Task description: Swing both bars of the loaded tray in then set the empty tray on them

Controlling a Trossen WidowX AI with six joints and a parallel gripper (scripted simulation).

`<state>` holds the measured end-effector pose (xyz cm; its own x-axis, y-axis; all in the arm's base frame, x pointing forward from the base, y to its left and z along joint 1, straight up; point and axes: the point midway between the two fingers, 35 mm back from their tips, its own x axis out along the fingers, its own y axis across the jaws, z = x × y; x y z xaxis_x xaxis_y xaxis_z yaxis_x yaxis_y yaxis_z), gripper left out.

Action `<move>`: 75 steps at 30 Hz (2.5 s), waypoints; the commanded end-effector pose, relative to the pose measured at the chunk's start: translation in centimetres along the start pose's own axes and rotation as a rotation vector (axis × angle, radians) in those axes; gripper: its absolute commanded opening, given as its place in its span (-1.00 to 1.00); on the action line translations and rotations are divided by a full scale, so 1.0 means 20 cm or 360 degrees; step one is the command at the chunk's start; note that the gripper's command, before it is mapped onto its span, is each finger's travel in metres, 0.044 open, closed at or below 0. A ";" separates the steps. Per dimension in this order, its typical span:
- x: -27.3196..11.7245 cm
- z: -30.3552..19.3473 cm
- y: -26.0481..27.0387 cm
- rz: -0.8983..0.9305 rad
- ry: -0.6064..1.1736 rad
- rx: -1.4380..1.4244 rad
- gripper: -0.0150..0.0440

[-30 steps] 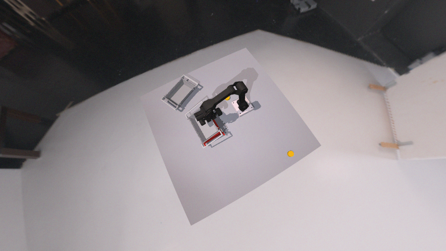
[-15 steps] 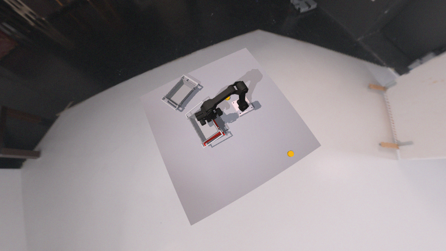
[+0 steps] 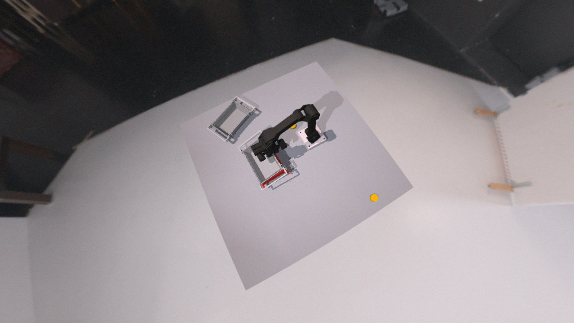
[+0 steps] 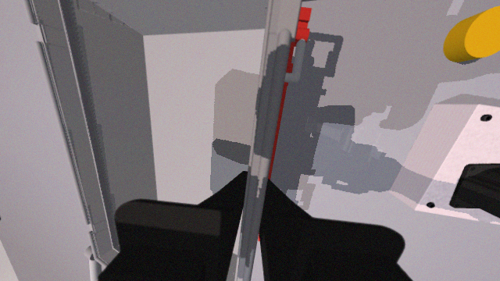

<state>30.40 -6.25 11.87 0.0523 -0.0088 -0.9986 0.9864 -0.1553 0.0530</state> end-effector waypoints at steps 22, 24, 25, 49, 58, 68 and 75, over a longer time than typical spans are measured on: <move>0.02 0.00 -0.02 -0.0033 -0.0003 0.0004 -0.49; 0.02 0.00 -0.02 -0.0033 -0.0003 0.0004 -0.49; 0.02 0.00 -0.02 -0.0033 -0.0003 0.0004 -0.49; 0.03 0.00 -0.02 -0.0018 -0.0002 0.0002 -0.49; 0.06 0.00 -0.04 -0.0034 -0.0003 0.0004 -0.49; 0.06 0.00 -0.04 -0.0034 -0.0003 0.0004 -0.49; 0.06 0.00 -0.04 -0.0034 -0.0003 0.0004 -0.49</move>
<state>30.13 -6.22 11.20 0.0585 -0.0097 -0.9982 0.9860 -0.1560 0.0593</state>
